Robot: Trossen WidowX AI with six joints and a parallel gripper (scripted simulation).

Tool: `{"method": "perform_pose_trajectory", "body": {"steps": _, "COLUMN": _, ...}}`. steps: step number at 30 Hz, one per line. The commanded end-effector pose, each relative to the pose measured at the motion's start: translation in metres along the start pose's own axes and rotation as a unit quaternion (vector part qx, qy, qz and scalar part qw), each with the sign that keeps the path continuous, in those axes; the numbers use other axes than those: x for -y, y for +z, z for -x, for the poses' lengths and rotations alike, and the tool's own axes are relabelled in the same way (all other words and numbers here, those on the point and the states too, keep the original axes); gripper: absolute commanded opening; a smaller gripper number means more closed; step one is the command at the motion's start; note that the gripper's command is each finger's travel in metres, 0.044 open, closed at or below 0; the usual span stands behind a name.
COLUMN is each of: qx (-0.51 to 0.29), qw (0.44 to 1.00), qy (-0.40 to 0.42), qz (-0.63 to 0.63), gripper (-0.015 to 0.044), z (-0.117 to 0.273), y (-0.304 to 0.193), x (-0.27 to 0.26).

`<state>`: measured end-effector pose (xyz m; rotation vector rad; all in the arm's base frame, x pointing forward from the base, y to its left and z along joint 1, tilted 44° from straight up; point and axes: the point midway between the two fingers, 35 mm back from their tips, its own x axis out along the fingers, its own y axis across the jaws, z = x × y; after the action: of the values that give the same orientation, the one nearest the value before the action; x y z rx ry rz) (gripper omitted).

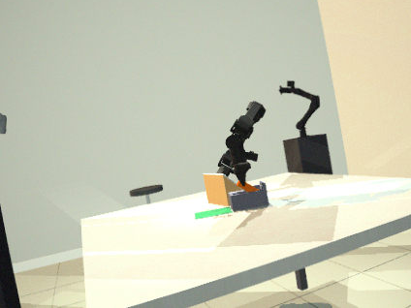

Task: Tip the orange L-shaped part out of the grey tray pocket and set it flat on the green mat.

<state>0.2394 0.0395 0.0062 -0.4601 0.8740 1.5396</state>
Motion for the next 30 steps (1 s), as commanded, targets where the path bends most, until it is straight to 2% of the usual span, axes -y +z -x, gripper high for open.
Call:
{"method": "perform_pose_trajectory", "body": {"steps": 1, "qx": -0.001, "qw": 1.000, "qy": -0.001, "qz": 0.003, "gripper": 0.0000, "z": 0.008, "y": 0.000, "x": 0.001}}
{"method": "perform_pose_trajectory", "body": {"steps": 30, "qx": -0.002, "qw": 1.000, "qy": -0.001, "qz": 0.002, "gripper": 0.0000, "z": 0.054, "y": 0.000, "x": 0.001}}
